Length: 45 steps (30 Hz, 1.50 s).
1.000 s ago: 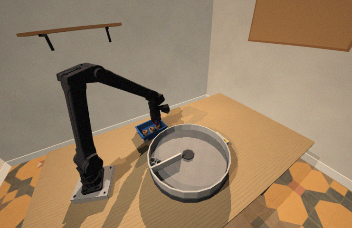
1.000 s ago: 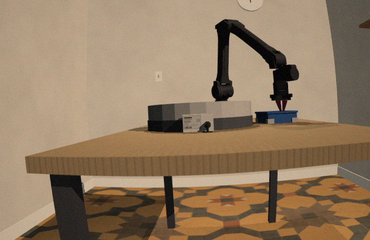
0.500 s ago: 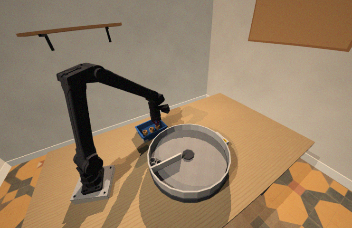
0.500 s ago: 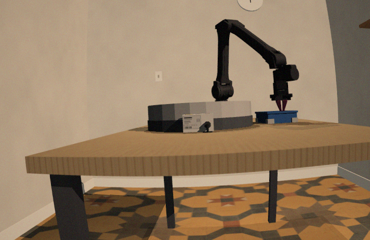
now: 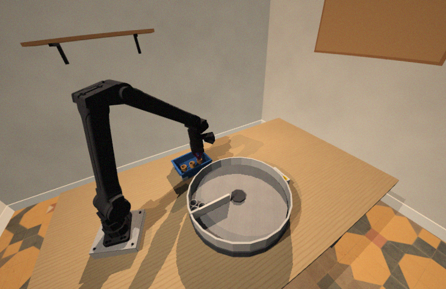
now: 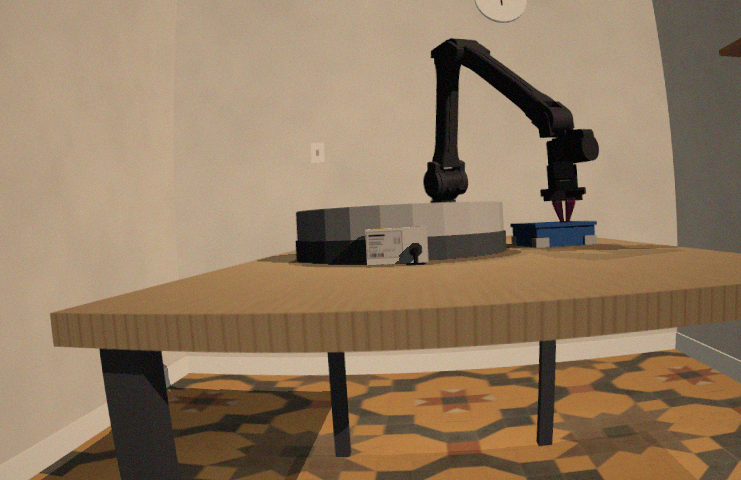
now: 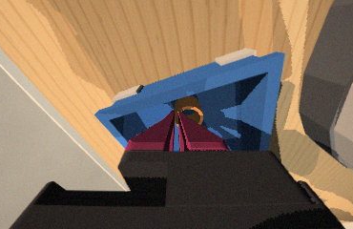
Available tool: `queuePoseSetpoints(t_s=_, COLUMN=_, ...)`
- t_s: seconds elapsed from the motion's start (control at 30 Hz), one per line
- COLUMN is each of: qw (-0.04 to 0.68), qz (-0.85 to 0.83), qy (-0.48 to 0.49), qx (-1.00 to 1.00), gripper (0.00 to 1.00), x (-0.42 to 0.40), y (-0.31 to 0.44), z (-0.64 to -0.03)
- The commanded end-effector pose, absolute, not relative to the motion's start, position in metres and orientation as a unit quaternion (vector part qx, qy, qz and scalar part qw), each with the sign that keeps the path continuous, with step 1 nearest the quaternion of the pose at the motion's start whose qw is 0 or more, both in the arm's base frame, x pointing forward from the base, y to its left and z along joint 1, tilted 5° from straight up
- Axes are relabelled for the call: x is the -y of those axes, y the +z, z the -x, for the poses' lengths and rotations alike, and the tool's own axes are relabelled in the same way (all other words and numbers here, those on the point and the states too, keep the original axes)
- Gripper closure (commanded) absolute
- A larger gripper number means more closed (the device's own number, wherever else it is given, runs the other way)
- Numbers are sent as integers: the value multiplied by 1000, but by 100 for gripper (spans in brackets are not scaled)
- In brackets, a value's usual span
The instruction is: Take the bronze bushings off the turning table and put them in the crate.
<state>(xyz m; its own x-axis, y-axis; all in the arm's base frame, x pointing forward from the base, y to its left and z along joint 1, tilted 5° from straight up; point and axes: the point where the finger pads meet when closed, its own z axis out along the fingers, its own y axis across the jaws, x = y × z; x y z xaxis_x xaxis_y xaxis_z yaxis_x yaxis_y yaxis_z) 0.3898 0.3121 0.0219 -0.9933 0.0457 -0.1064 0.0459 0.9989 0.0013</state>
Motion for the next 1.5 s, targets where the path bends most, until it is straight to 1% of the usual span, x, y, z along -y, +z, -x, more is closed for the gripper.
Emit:
queuePoseSetpoints(t_s=0.0, qw=48, qz=-22, qy=-7, qx=-999, gripper=100, x=-304, y=13, z=-391)
queuePoseSetpoints(t_s=1.47, qw=43, qz=-21, qy=-11, qx=-999, gripper=100, x=-303, y=13, z=-389)
